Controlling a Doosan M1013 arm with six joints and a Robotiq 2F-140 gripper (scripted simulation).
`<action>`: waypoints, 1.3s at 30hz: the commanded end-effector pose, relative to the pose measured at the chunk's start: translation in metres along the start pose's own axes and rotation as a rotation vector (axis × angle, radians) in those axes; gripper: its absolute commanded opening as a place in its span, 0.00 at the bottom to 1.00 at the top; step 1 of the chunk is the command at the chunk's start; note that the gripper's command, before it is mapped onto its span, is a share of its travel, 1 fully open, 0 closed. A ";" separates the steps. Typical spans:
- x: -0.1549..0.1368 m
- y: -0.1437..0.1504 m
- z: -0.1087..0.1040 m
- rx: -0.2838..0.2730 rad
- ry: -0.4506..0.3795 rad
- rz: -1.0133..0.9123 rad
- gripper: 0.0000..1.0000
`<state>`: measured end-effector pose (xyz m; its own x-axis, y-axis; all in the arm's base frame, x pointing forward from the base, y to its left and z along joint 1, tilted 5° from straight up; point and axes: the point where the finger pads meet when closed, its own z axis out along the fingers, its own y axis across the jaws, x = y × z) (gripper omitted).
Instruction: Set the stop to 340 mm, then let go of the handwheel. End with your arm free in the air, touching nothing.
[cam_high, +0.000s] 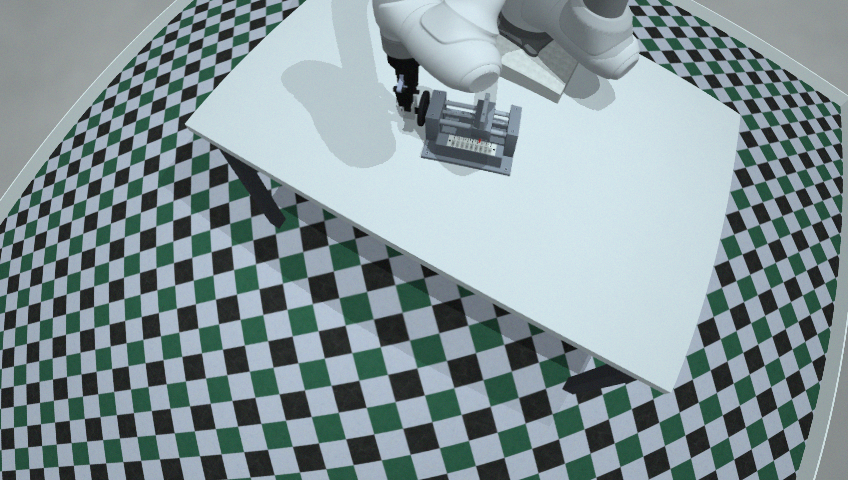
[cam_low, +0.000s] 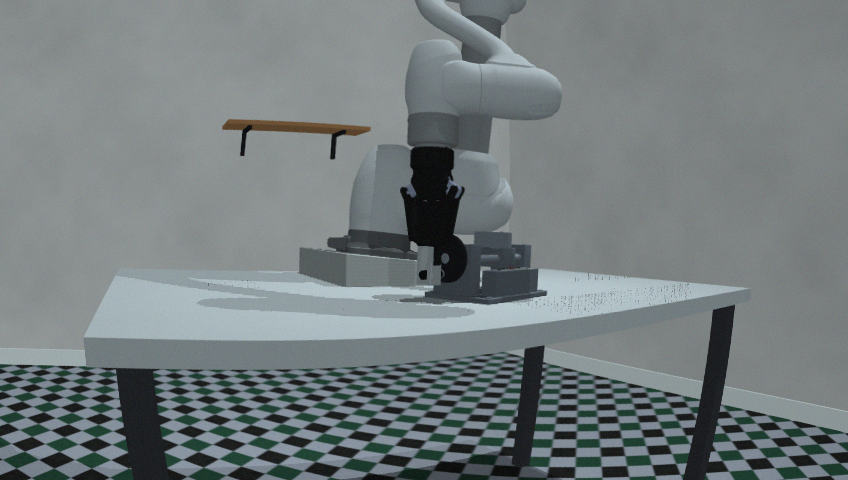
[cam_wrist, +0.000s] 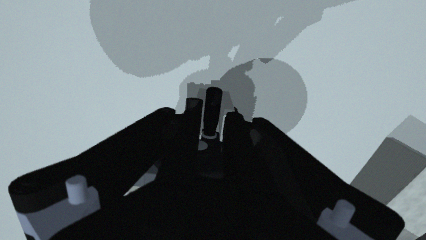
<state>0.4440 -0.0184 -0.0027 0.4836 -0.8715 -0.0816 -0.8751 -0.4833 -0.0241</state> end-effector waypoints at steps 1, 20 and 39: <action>0.000 -0.006 0.001 0.001 0.000 0.001 0.04; 0.000 -0.038 -0.021 0.001 0.000 0.001 0.04; 0.000 -0.033 -0.046 0.001 0.000 0.001 0.04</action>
<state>0.4747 -0.0057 0.0427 0.4829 -0.8719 -0.0816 -0.8755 -0.4825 -0.0256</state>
